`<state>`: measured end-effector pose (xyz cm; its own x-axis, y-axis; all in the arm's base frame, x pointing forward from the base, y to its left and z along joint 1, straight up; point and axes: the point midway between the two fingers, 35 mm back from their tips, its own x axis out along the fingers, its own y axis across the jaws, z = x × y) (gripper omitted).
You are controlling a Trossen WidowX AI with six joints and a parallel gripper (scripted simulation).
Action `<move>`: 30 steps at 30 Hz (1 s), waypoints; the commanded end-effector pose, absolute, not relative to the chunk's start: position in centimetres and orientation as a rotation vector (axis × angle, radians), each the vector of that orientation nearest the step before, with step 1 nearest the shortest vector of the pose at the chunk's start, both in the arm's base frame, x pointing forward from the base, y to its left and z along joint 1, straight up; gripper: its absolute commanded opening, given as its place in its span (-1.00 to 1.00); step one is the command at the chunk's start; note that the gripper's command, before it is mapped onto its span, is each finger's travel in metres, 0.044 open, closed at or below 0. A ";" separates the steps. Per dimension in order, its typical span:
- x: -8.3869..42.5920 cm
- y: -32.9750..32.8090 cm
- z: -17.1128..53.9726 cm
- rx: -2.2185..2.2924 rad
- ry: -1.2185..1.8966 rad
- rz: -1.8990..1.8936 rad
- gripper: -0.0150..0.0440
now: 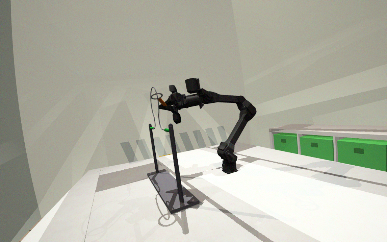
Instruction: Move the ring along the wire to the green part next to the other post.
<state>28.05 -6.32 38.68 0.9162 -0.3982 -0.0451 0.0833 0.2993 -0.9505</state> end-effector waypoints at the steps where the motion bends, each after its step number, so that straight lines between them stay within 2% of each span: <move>1: 27.8 -6.4 39.0 -1.278 0.281 -0.347 -1.00; 30: 27.8 -6.6 40.3 -1.642 0.187 -0.447 -1.00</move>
<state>27.93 -6.61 40.10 0.9097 -0.3850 0.1559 0.1318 -0.0885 -0.9873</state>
